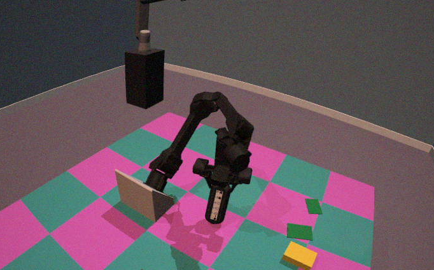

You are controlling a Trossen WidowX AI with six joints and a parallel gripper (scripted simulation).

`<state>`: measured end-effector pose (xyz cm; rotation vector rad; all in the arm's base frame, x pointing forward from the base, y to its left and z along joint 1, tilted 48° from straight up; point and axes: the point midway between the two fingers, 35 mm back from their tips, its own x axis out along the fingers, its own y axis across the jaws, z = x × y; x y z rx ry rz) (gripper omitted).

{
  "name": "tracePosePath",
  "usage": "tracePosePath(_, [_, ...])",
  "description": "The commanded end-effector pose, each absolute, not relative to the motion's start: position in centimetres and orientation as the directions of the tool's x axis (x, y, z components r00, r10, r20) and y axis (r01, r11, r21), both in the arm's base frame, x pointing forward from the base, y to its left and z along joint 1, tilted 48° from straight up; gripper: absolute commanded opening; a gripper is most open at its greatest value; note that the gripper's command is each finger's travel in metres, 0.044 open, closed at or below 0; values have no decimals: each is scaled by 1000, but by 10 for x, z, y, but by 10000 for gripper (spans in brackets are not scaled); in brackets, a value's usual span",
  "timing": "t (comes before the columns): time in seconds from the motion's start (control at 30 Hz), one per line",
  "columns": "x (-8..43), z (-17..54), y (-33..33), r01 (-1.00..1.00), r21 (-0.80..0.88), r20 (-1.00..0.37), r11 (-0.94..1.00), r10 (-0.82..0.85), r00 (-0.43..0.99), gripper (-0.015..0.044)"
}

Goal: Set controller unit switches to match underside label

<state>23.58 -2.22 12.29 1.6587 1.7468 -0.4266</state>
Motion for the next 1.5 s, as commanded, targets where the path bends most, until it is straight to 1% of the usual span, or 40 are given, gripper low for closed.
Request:
tracePosePath(0.0, [237, 117, -26, 967, 209, -673, 148, 739, 32, 337])
tracePosePath(1.47, [249, 85, -59, 966, 210, -675, 149, 737, 33, 338])
